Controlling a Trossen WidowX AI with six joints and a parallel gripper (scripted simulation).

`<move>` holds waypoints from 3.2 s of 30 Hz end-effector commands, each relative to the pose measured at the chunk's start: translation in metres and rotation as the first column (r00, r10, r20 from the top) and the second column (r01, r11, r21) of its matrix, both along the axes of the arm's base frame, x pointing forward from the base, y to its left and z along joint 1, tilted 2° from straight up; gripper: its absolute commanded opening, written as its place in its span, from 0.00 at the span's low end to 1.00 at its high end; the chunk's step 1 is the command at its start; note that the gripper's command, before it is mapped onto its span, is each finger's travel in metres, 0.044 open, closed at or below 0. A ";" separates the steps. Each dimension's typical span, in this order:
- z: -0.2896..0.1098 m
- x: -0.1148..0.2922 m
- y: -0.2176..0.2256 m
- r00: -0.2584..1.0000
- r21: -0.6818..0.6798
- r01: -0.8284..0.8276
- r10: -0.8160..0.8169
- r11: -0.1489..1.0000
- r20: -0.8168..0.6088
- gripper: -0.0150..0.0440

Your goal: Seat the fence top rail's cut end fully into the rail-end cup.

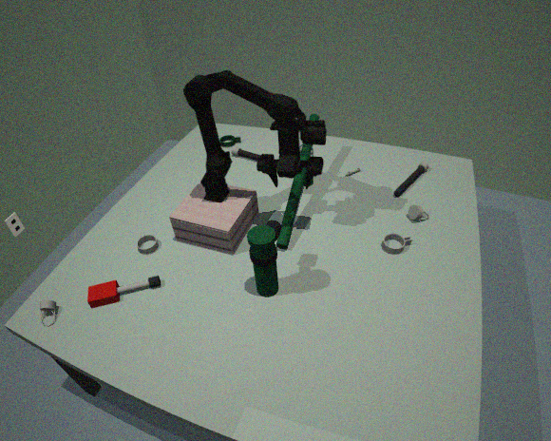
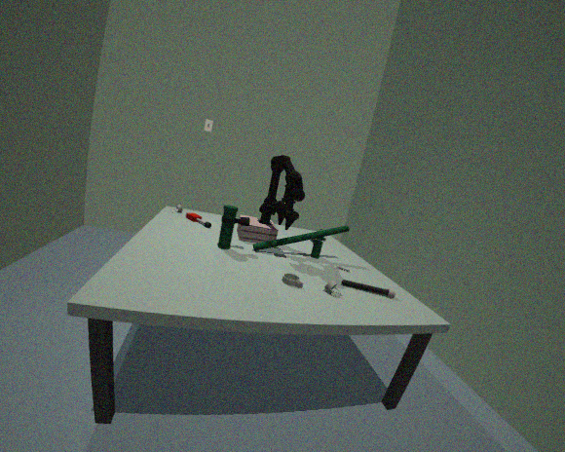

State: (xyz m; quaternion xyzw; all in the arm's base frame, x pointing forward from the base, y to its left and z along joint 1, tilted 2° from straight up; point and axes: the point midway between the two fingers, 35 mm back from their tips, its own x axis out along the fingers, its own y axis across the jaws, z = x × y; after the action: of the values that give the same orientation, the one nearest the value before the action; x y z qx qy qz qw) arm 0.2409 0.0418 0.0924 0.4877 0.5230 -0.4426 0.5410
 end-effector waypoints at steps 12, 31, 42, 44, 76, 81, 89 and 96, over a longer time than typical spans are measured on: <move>-0.037 0.003 0.001 0.998 -0.005 0.061 -0.061 0.998 -0.014 1.00; -0.060 0.005 0.002 0.998 -0.006 0.059 -0.059 0.998 -0.015 1.00; -0.078 0.006 0.003 0.998 -0.006 0.060 -0.060 0.998 -0.015 1.00; -0.081 0.007 0.003 0.998 -0.006 0.060 -0.060 0.998 -0.015 1.00; -0.112 0.006 0.003 0.998 -0.005 0.061 -0.061 0.998 -0.015 0.59; -0.112 0.006 0.003 0.998 -0.005 0.061 -0.061 0.998 -0.015 0.53; -0.111 0.006 0.003 0.998 -0.005 0.061 -0.061 0.998 -0.015 0.38; -0.105 0.004 0.002 0.998 -0.017 0.062 -0.062 0.998 -0.015 0.25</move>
State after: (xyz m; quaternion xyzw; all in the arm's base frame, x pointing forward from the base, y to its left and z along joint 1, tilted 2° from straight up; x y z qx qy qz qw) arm 0.2447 0.0443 -0.0168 0.4958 0.5121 -0.4650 0.5251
